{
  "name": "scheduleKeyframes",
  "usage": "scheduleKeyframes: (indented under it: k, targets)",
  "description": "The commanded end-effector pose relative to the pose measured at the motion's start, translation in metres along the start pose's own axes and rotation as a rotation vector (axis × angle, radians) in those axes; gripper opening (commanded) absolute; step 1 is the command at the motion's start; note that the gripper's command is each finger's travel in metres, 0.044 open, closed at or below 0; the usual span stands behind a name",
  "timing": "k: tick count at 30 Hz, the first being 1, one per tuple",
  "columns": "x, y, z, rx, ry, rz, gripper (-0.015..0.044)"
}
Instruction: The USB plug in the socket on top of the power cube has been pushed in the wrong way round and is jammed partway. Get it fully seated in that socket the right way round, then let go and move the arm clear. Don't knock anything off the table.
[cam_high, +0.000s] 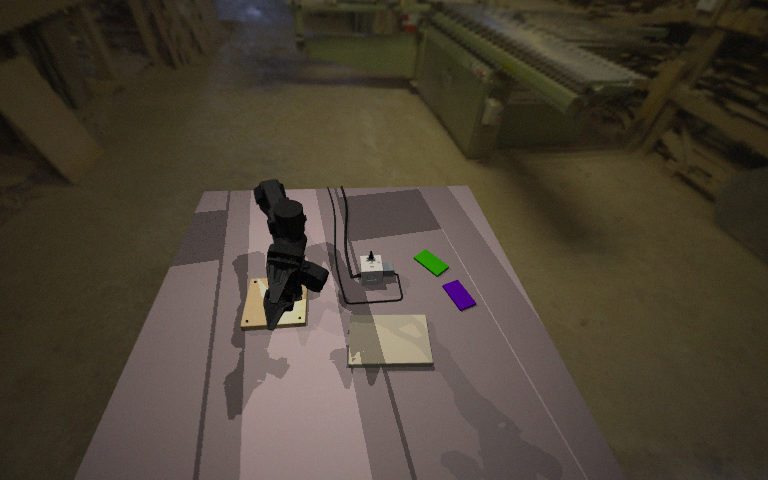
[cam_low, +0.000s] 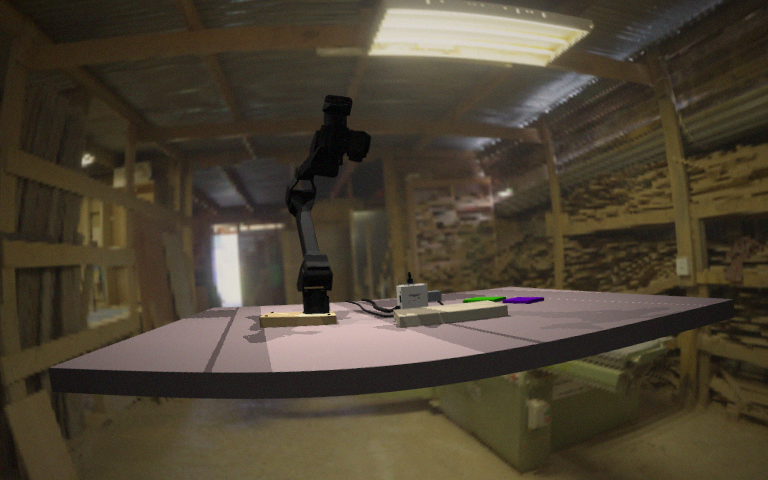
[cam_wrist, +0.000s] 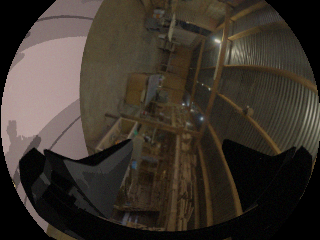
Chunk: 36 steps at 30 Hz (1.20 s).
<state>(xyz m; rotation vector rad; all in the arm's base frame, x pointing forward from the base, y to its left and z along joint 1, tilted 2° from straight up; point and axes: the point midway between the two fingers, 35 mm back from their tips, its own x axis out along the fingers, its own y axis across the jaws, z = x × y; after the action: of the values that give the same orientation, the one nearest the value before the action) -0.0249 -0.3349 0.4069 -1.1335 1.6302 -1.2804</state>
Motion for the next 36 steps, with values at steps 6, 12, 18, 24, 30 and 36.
scheduleKeyframes:
  k: [6,12,18,24,30,36]
  targets:
    - [-0.051,0.039,0.158,-0.095,-0.521,0.201,0.044]
    - [-0.127,0.077,0.24,-0.238,-0.849,0.375,0.044]
    - [-0.226,0.12,0.285,-0.444,-1.127,0.556,0.044]
    - [-0.331,0.165,0.286,-0.724,-1.335,0.731,0.044]
    - [-0.421,0.205,0.247,-1.069,-1.437,0.884,0.044]
    - [-0.441,0.213,0.232,-1.154,-1.443,0.914,0.044]
